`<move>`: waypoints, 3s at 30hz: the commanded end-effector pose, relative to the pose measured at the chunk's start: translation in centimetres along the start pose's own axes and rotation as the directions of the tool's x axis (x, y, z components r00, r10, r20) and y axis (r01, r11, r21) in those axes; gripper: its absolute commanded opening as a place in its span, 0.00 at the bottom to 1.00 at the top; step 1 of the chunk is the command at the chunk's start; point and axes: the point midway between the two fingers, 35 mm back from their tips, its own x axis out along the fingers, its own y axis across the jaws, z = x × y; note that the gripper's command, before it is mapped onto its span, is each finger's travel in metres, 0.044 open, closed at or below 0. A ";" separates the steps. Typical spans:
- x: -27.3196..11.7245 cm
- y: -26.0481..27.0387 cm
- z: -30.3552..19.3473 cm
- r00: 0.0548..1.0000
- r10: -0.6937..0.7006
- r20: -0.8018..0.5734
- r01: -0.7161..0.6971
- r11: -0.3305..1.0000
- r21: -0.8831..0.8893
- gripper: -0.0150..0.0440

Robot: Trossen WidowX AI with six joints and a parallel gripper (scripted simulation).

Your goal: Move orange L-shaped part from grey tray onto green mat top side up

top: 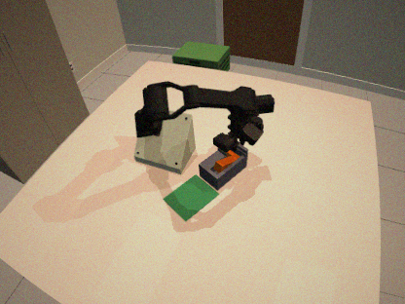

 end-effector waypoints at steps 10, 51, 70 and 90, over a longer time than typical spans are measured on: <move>2.4 -0.2 -0.1 1.000 -0.007 -0.001 0.007 1.000 -0.005 0.56; 1.8 1.0 -0.1 1.000 -0.007 -0.001 0.007 1.000 -0.004 0.56; -7.6 -0.1 -0.1 1.000 -0.004 -0.004 0.004 1.000 -0.006 0.56; -7.2 0.0 -0.1 1.000 -0.005 -0.001 0.005 1.000 -0.011 0.56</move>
